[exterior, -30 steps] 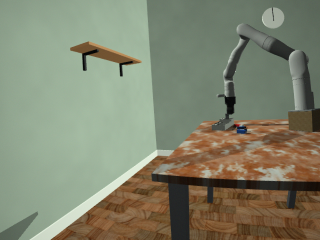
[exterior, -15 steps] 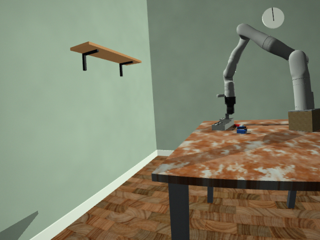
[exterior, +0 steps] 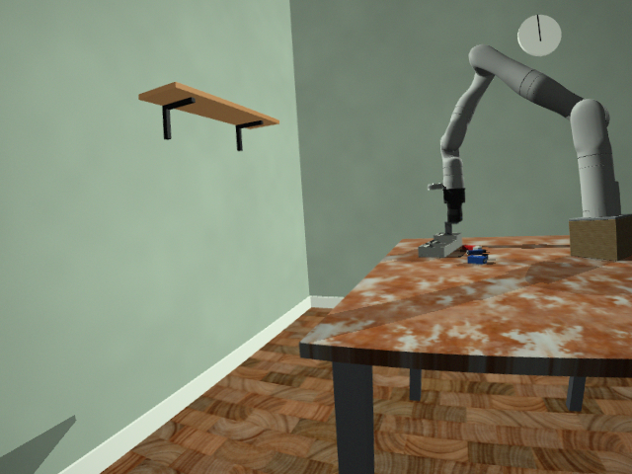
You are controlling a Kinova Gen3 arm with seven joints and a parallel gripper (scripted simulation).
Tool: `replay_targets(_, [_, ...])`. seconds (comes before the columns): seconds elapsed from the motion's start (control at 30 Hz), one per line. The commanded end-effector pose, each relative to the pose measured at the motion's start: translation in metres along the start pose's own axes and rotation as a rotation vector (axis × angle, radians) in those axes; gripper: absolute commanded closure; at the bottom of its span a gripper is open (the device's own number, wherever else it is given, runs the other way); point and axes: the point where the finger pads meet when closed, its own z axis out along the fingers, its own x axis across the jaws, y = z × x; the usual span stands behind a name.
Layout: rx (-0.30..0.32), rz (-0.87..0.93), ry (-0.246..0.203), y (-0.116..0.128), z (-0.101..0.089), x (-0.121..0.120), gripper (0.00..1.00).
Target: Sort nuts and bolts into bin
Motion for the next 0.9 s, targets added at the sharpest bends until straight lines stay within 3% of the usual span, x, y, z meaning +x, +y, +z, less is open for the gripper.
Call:
replay_targets(0.0, [0.000,0.003,0.000,0.001,-0.005,0.002,0.69])
replay_targets(0.53, [0.001,0.002,0.000,0.000,-0.029,0.002,0.69])
replay_targets(0.73, [0.004,0.003,0.000,-0.001,-0.052,0.002,0.69])
replay_targets(0.87, [0.004,0.004,0.002,-0.001,-0.051,0.003,0.69])
